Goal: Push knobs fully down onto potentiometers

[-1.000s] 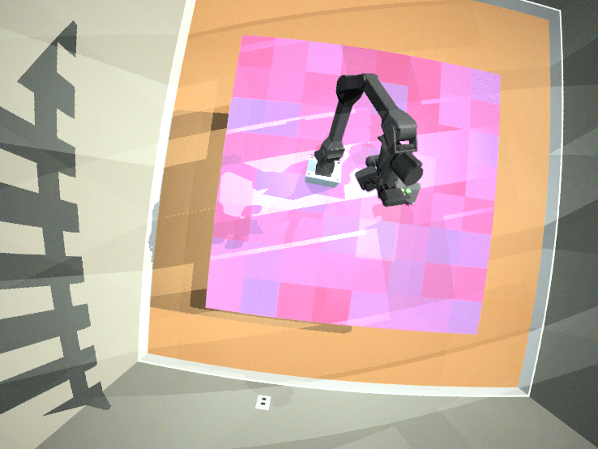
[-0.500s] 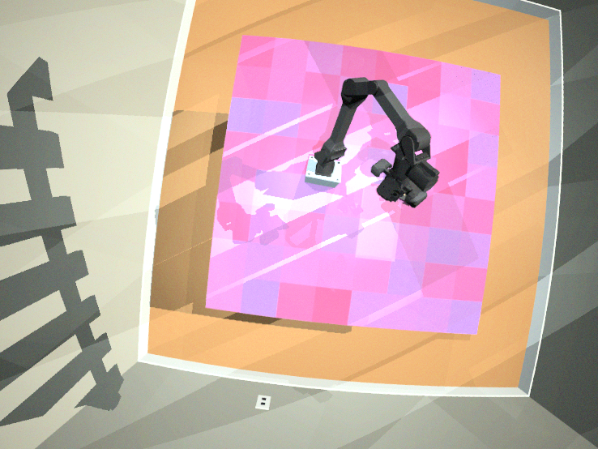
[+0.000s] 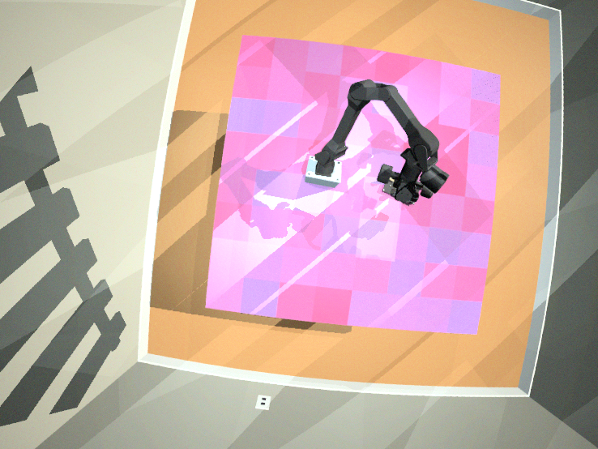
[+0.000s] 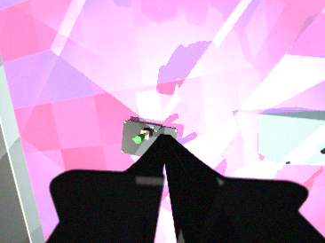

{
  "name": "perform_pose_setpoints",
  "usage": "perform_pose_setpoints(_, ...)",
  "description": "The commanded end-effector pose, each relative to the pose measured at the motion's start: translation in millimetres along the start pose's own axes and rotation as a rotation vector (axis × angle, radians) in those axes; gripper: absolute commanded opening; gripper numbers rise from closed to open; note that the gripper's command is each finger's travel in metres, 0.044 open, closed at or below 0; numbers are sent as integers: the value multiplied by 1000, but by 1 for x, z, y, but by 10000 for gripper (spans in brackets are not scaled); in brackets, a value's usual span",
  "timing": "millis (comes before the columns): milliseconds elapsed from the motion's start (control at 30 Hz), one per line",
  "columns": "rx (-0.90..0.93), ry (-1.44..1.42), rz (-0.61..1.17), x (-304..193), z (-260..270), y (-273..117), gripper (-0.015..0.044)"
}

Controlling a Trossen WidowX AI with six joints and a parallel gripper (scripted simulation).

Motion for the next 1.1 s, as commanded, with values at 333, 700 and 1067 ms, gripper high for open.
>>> perform_pose_setpoints(333,-40,-385,133,-40,15,45,0)
perform_pose_setpoints(700,-34,-739,257,-76,24,81,0)
perform_pose_setpoints(1067,-11,-1034,374,-109,24,112,0)
Point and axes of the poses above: the point midway between the two fingers, 35 mm back from their tips, its own y axis out along the fingers, its own z axis across the jaws, x = y × z, the point moved 6 cm from there along -y, back along the fingers, and after that the axes turned 9 degrees about -y, right-handed, at the moved point
